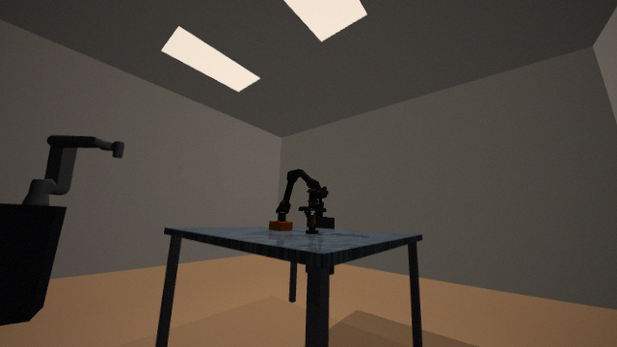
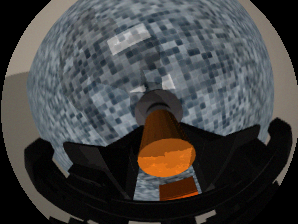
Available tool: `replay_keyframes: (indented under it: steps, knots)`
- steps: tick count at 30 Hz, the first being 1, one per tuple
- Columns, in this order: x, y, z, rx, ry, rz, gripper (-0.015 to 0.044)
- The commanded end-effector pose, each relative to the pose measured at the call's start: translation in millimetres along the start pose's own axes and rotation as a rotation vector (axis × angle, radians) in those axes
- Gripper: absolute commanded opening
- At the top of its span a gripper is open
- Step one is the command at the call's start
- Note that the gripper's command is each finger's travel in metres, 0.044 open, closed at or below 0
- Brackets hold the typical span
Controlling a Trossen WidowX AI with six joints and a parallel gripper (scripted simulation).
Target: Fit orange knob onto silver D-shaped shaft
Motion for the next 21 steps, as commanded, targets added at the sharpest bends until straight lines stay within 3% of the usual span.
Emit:
replay_keyframes:
  steps: [1,21]
  knots:
    - [0.2,0.5,-1.2,0.001,-0.003,-0.001,0.0000]
    - [0.0,1.8,-10.6,0.001,-0.003,0.000,0.0000]
Point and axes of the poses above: the point midway between the two fingers, 35 mm back from their tips, its own z axis back along the fingers, its own x axis across the jaws, y = z × x, the point moved 7 cm from there along z, back along the fingers, and after that the axes turned 8 degrees about z, right-handed, at the moved point
